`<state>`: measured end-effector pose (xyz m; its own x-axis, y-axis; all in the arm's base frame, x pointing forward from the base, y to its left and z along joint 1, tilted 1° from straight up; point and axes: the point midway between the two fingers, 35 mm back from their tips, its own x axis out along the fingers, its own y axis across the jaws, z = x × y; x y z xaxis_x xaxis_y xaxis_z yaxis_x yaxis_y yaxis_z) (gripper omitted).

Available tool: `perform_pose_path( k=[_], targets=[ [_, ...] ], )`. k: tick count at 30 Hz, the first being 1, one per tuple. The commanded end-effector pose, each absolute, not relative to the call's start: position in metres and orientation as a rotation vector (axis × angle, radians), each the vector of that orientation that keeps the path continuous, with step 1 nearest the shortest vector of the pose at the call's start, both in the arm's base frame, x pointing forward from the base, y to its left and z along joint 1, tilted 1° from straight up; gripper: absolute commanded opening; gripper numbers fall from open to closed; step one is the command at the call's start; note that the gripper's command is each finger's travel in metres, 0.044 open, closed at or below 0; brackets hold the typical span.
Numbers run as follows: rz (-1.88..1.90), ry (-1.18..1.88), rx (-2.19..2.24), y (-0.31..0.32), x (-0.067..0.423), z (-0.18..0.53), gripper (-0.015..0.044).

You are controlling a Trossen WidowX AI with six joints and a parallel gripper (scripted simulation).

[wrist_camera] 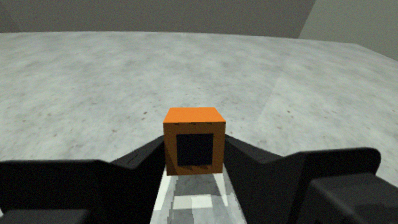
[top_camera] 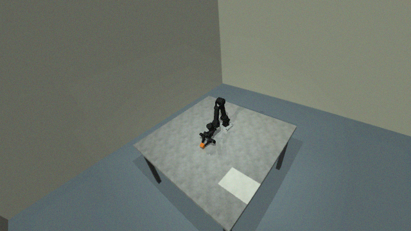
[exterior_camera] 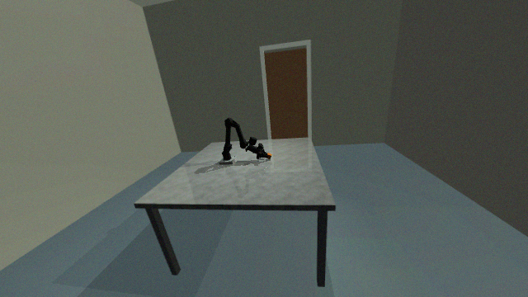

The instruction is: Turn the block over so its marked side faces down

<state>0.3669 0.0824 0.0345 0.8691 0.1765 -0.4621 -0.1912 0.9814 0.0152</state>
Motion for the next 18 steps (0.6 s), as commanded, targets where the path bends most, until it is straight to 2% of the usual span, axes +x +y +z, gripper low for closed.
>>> perform_pose_path(
  k=[1, 15, 16, 18],
  targets=[
    [0.188, 0.476, -0.029, 0.082, 0.3672, 0.0353, 0.0053],
    [0.188, 0.476, -0.029, 0.082, 0.3672, 0.0353, 0.042],
    [0.188, 0.476, -0.029, 0.082, 0.3672, 0.0353, 0.044],
    [0.188, 0.476, -0.029, 0.082, 0.3672, 0.0353, 0.044]
  ],
)
